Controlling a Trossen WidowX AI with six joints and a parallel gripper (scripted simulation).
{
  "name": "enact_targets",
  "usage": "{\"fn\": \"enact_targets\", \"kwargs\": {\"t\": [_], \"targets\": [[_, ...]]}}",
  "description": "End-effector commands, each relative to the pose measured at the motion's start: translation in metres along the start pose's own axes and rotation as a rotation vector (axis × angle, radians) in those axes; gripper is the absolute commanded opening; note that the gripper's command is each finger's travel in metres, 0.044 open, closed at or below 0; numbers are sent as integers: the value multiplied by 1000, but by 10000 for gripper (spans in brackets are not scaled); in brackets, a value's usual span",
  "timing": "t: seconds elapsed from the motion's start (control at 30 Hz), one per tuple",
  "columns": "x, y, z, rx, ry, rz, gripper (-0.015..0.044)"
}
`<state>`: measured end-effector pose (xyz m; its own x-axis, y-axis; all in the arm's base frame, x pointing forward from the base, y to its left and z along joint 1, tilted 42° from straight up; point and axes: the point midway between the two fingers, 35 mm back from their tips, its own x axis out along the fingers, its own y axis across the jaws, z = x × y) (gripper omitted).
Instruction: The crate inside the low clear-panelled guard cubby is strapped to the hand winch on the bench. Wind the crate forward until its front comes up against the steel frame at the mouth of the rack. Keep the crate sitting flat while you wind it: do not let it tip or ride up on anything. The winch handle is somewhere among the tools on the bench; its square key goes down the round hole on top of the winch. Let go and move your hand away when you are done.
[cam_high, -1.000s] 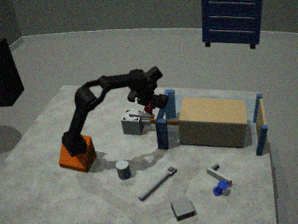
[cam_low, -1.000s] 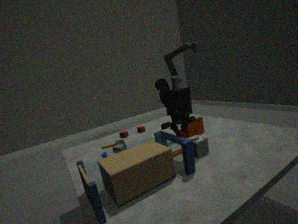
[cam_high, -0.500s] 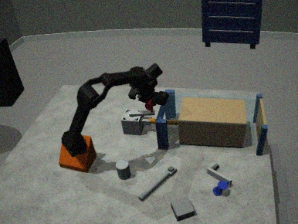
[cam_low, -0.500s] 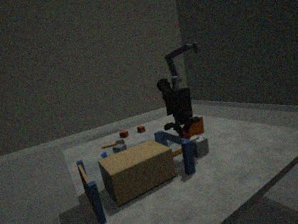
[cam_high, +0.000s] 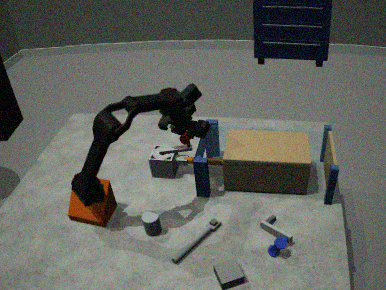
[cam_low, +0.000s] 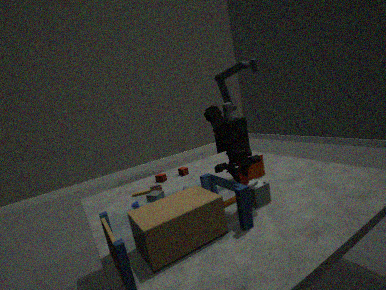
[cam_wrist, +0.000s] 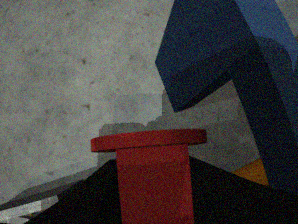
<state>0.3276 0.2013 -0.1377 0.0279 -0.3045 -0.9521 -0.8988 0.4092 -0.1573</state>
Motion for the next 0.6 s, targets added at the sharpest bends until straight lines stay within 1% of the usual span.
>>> {"fn": "enact_targets", "kwargs": {"t": [0.0, 0.57], "targets": [[6, 14, 12, -11, -16, 16, 0], [10, 30, 24, -11, -18, 17, 0]]}}
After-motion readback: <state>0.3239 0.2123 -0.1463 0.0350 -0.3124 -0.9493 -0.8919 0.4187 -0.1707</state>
